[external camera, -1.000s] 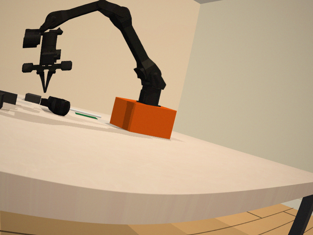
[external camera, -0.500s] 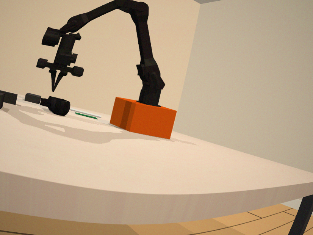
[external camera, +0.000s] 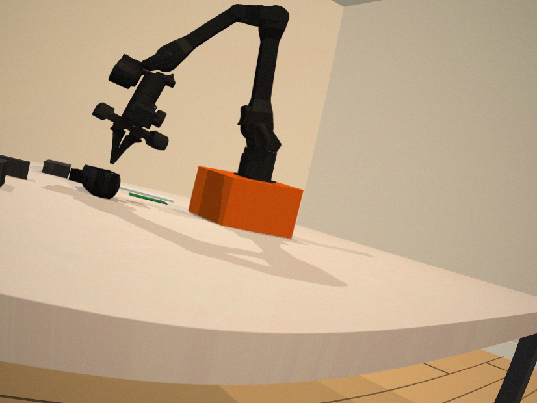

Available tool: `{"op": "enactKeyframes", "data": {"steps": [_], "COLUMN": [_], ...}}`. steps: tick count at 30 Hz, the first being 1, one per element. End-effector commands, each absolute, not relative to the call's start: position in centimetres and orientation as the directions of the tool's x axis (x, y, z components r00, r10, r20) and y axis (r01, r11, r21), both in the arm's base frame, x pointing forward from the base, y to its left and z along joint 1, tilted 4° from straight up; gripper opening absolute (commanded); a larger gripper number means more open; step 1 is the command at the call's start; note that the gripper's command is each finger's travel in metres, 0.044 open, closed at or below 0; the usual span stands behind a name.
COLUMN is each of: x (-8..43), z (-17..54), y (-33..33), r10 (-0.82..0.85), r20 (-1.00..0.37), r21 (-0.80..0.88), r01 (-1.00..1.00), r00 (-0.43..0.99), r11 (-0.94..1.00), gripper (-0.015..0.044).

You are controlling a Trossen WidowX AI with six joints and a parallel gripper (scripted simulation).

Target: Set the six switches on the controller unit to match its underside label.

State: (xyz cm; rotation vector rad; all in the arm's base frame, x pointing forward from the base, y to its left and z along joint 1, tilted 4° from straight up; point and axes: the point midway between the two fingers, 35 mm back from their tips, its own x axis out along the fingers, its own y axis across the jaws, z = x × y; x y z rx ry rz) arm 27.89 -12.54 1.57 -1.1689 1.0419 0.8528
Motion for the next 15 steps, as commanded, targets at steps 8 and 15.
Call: {"op": "enactKeyframes", "data": {"steps": [8, 15], "x": [25.63, 25.66], "z": [0.89, 0.87], "y": [-12.63, -12.65], "r10": [-0.029, -0.029], "r20": [-0.929, -0.931], "r21": [-0.368, -0.363], "r01": [-0.916, -0.917], "r00": [0.368, 0.363], "r11": [0.163, 0.169], "gripper": [0.0, 0.0]}}
